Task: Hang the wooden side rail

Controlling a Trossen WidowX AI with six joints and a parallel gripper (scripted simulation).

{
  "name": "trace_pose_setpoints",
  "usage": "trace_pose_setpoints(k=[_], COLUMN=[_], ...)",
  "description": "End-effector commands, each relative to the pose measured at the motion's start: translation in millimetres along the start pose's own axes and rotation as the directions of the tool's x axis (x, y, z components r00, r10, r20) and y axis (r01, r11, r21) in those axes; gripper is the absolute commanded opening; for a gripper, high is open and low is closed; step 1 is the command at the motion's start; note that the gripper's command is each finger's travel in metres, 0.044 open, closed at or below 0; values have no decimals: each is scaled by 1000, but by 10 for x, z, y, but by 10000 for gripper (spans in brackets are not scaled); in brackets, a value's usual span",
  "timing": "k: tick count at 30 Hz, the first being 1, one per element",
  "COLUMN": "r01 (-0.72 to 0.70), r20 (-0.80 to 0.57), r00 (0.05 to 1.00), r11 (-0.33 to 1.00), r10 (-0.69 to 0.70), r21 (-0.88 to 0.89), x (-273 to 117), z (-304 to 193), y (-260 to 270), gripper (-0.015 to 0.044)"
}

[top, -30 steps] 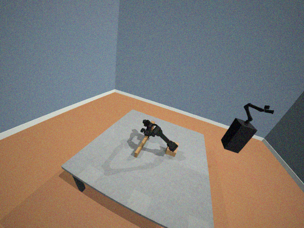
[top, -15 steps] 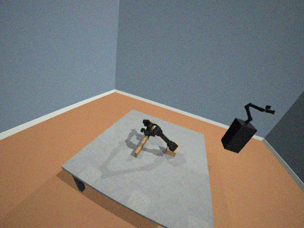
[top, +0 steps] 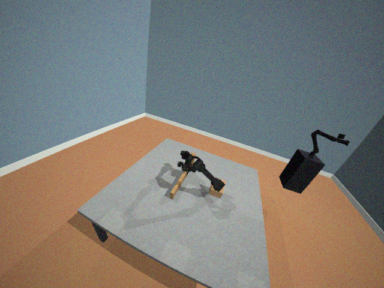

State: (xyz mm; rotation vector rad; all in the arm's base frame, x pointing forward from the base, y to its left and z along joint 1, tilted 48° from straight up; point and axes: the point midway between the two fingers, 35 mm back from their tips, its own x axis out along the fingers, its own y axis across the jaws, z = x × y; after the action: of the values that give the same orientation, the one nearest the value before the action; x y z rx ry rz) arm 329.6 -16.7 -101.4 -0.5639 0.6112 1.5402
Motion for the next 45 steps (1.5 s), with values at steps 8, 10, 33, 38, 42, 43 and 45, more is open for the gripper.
trace_pose_setpoints(k=[8, 10, 33, 38, 42, 43, 45], r01=[16, 16, 16, 16, 16, 16, 16], r20=[-3, -3, -3, -4, -4, -4, -4], r00=[1000, 1000, 1000, 1000, 1000, 1000, 1000], r11=[1000, 1000, 1000, 1000, 1000, 1000, 1000], r10=[-16, -16, -16, -16, -16, -16, -16], r21=[-4, -4, -4, -4, -4, -4, -4], x=[-78, -82, -120, -129, -135, -137, -140], z=[-16, -16, -16, -16, -16, -16, -16], y=[-30, -30, -29, -29, -29, -29, -29], gripper=[0, 0, 0, 0, 0, 0, 0])
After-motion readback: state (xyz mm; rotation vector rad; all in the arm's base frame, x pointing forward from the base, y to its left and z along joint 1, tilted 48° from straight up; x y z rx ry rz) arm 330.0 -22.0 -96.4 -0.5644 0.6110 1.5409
